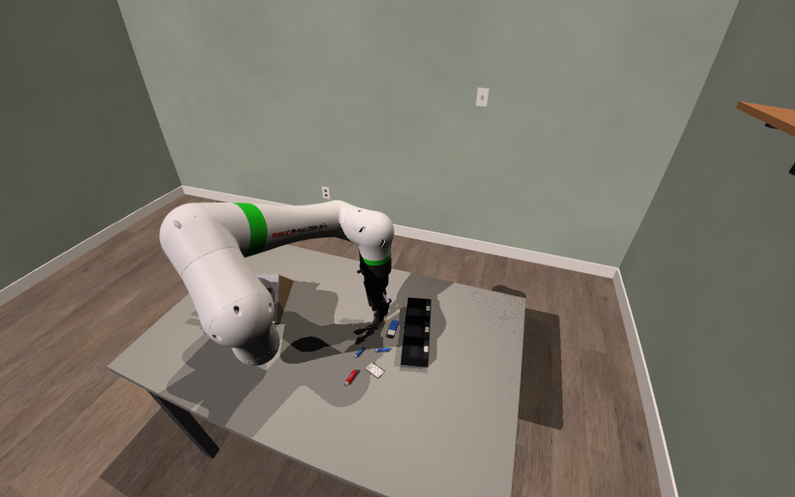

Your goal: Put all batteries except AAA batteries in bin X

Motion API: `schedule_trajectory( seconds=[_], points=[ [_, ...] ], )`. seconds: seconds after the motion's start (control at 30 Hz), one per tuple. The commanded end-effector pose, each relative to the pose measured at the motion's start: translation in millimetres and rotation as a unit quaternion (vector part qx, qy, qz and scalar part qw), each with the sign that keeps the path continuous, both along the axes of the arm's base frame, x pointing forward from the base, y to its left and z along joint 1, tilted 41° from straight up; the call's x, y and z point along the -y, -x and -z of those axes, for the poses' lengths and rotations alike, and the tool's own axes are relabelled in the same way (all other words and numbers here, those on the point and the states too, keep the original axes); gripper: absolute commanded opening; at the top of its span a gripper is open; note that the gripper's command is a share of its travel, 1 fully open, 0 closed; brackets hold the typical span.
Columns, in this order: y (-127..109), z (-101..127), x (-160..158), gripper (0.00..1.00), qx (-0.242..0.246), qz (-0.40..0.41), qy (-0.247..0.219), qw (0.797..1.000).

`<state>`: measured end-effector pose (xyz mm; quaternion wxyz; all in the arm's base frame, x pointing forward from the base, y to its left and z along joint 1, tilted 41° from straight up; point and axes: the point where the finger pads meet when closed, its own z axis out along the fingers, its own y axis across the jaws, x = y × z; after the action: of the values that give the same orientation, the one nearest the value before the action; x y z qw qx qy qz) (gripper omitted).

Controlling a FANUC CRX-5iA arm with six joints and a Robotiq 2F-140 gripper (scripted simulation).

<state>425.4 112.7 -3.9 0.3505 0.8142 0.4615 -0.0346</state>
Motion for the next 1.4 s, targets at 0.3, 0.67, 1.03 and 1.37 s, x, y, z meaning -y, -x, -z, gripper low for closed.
schedule_trajectory(
  seconds=[0.3, 0.67, 1.03, 1.37],
  points=[
    [0, 0, 0, 0.05, 0.0, 0.0, 0.0, 1.0],
    [2, -5, -4, 0.05, 0.0, 0.0, 0.0, 1.0],
    [12, -33, -26, 0.05, 0.0, 0.0, 0.0, 1.0],
    [16, -45, -36, 0.05, 0.0, 0.0, 0.0, 1.0]
  ],
)
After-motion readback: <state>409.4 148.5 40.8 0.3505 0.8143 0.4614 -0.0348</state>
